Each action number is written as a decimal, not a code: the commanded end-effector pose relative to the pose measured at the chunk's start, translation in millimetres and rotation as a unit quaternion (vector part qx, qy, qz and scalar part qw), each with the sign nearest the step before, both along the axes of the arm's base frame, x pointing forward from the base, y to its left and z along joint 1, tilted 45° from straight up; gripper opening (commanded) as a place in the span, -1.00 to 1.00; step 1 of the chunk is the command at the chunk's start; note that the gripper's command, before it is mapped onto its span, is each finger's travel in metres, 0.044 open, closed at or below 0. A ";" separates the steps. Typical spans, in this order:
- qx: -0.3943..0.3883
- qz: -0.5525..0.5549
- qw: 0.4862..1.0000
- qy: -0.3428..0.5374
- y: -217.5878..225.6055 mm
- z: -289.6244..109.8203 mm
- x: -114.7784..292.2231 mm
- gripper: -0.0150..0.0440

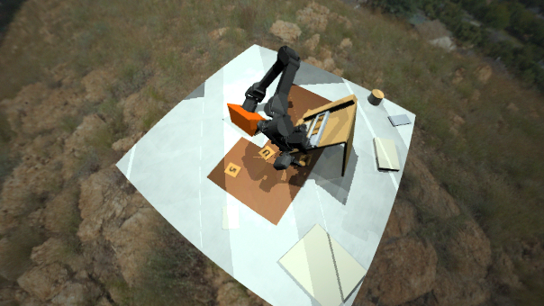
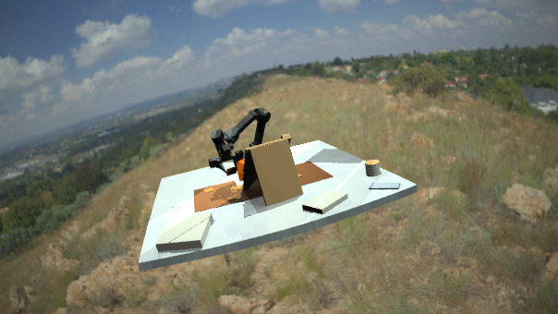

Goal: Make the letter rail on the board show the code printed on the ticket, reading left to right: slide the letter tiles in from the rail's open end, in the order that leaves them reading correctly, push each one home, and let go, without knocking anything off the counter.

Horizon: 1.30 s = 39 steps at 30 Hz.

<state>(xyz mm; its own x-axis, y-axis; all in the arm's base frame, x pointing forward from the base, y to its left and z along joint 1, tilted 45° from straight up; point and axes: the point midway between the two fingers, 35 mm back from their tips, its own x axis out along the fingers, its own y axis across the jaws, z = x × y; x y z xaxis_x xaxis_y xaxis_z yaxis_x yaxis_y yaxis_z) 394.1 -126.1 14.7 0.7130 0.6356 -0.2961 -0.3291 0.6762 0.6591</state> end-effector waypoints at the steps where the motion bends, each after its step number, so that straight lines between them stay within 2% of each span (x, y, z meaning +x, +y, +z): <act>1: 0.003 0.000 1.000 0.005 4.3 -0.3 -2.4 -0.49; 39: 0.003 0.000 1.000 0.005 17.2 12.0 -8.7 -0.49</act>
<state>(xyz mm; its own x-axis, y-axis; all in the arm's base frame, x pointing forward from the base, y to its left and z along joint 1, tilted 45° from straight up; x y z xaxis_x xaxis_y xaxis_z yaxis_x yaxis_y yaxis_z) 387.7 -112.8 27.3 0.7127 0.6360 -0.2960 -0.3286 0.6754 0.6602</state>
